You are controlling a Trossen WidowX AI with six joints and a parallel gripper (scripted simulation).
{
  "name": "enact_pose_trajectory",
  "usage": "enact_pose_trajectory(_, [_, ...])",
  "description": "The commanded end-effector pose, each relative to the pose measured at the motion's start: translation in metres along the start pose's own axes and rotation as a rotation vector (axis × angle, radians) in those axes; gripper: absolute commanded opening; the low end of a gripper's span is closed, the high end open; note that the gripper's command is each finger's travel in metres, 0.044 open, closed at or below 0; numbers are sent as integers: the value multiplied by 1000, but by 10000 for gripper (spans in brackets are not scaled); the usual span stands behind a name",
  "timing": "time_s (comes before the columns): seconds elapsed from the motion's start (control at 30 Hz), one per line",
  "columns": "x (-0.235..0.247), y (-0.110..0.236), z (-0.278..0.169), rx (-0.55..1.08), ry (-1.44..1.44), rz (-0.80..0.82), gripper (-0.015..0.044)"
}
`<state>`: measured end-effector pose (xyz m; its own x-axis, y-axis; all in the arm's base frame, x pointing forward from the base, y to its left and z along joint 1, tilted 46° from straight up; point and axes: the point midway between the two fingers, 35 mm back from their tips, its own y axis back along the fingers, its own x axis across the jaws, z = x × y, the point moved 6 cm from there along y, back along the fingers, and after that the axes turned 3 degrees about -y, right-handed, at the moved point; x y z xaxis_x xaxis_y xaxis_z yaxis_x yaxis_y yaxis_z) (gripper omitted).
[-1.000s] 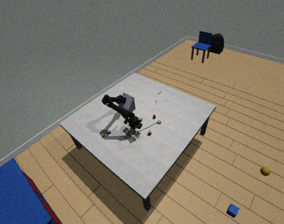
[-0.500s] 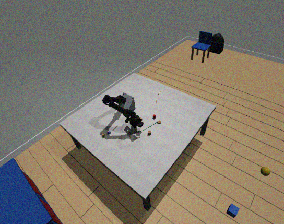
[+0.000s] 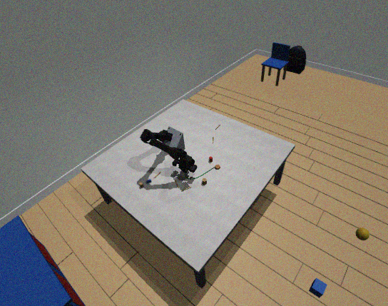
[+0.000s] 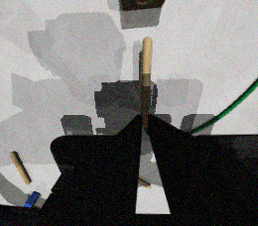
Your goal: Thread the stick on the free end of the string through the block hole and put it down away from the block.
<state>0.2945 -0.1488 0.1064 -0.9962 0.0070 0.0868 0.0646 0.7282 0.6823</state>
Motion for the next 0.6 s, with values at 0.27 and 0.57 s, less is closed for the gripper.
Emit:
enact_pose_trajectory(0.27, [4, -2, 16, 6, -1, 6, 0])
enact_pose_trajectory(0.57, [5, -2, 18, 7, -1, 6, 0])
